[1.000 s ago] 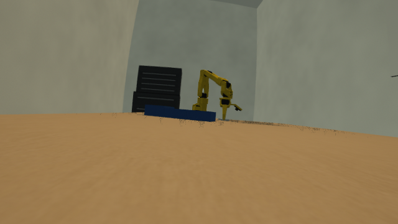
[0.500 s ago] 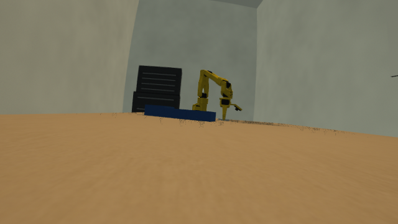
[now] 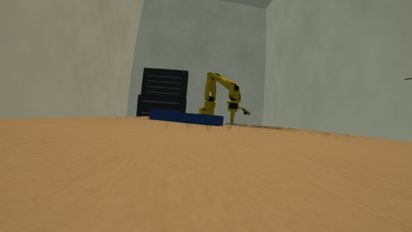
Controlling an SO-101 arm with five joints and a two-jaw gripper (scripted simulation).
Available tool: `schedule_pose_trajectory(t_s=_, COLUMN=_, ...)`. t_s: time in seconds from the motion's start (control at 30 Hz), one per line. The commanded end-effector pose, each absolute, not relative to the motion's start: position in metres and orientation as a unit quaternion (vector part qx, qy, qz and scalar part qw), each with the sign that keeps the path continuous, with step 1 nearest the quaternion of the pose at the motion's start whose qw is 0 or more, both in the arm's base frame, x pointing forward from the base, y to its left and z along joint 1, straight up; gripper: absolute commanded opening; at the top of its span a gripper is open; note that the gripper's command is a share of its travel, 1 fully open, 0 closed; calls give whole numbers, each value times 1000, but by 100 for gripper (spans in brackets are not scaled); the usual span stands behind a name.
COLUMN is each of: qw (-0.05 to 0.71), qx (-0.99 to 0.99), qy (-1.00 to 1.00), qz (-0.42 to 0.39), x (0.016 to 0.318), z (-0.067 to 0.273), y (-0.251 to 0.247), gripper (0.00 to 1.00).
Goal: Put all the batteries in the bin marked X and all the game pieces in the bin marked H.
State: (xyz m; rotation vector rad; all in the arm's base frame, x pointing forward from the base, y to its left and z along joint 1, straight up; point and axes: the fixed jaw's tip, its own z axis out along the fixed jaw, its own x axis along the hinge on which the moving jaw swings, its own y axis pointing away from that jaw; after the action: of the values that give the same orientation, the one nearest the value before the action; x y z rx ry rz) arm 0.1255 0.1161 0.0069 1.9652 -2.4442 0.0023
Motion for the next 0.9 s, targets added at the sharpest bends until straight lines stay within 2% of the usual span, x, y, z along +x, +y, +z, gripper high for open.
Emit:
schedule_pose_trajectory(t_s=0.0, qw=-7, qx=633, qy=-774, qz=0, x=126, z=8, y=119, gripper=8)
schedule_pose_trajectory(t_s=0.33, qw=-7, qx=633, qy=-774, qz=0, x=126, z=8, y=119, gripper=1)
schedule_pose_trajectory(t_s=0.87, qw=-7, qx=633, qy=-774, qz=0, x=126, z=8, y=119, gripper=0)
